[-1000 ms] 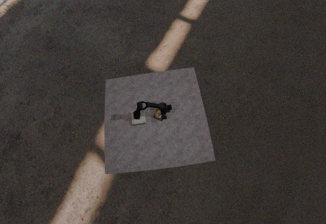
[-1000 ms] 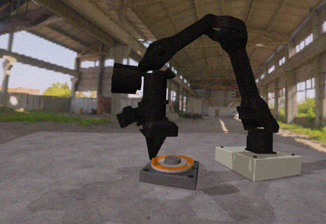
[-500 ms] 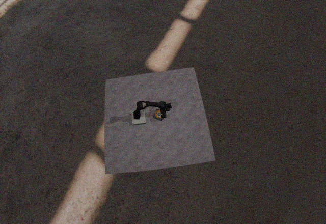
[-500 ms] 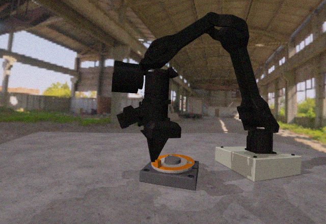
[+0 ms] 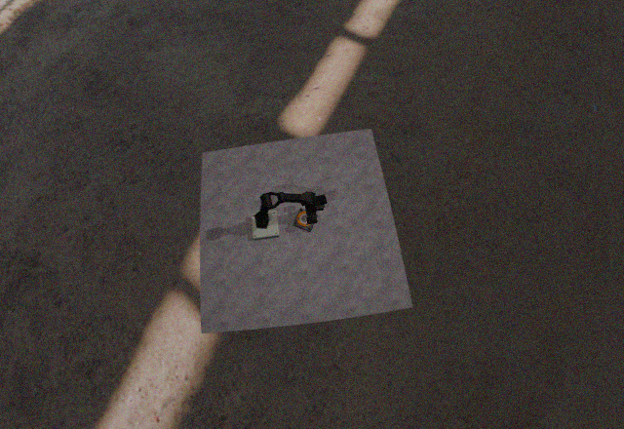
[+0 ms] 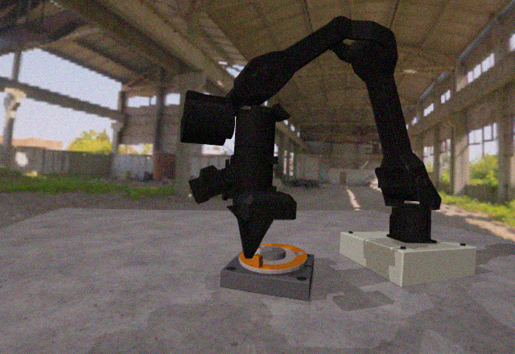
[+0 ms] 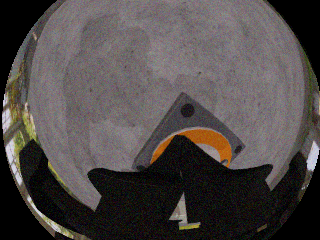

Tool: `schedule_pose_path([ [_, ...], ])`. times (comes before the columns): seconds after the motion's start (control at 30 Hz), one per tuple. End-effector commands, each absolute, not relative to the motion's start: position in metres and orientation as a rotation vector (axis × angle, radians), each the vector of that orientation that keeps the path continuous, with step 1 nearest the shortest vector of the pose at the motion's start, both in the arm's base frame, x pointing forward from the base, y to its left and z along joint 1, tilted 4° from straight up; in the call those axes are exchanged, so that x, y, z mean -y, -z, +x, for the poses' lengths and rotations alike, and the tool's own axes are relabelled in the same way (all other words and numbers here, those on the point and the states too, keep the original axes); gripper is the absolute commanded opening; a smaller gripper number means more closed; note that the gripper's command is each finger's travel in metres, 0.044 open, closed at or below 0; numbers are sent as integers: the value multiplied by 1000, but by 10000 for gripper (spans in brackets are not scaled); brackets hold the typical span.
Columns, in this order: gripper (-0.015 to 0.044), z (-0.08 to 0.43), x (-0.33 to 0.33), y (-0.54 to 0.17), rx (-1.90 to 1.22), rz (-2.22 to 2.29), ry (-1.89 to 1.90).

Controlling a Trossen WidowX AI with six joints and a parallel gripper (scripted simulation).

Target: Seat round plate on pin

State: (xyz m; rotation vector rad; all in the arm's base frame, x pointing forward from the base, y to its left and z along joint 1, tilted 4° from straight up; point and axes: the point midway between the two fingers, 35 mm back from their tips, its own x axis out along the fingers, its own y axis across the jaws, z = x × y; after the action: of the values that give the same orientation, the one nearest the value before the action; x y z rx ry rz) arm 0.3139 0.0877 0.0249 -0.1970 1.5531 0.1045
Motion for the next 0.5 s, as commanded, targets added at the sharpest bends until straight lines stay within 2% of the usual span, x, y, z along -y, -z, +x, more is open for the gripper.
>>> schedule_pose_path([
  [0.0, 0, 307, -93, -23, -1562, -193, -109],
  [0.47, 0, 294, -101, -22, -1563, -192, -110],
])
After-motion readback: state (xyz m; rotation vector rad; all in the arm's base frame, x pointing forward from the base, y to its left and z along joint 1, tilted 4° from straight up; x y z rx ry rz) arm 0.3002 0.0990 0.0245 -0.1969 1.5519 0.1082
